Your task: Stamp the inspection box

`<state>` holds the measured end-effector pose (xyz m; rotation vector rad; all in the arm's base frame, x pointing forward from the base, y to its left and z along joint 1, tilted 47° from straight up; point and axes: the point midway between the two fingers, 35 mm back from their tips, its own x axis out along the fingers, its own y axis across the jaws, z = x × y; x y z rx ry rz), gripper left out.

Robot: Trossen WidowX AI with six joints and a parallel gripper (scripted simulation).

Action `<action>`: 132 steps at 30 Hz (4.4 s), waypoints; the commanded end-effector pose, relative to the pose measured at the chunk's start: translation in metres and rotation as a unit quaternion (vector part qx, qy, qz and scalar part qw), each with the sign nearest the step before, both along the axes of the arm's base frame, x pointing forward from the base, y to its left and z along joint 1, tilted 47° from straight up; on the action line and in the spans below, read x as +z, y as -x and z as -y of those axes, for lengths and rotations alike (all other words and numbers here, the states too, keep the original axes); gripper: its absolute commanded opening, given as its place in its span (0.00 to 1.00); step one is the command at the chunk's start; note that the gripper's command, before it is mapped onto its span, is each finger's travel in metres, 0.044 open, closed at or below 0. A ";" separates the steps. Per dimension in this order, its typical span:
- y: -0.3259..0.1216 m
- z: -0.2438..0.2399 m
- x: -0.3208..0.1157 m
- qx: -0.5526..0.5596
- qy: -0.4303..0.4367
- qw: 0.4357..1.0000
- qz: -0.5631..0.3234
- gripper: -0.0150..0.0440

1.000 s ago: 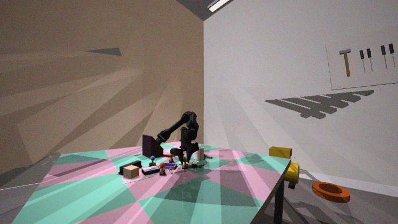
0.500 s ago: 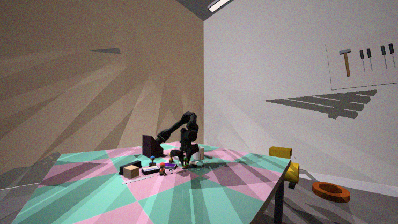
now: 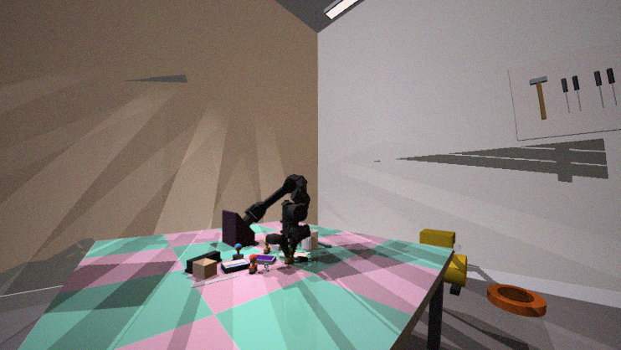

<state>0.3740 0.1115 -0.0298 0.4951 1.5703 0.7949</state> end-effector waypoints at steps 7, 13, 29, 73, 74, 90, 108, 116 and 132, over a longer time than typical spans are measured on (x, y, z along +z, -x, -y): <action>-0.001 0.003 0.002 0.001 0.002 1.000 0.000 0.25; -0.001 0.005 0.004 0.001 0.002 1.000 0.000 0.25; -0.003 0.010 0.009 0.001 0.003 1.000 0.000 0.25; -0.007 0.026 0.023 0.000 0.003 1.000 0.000 0.25; -0.007 0.026 0.023 0.000 0.003 1.000 0.000 0.25; -0.008 0.032 0.029 0.000 0.003 1.000 0.000 0.25; -0.009 0.038 0.035 0.000 0.003 1.000 0.000 0.25; -0.010 0.041 0.038 0.000 0.003 1.000 0.000 0.25; -0.010 0.047 0.043 0.000 0.003 1.000 0.000 0.25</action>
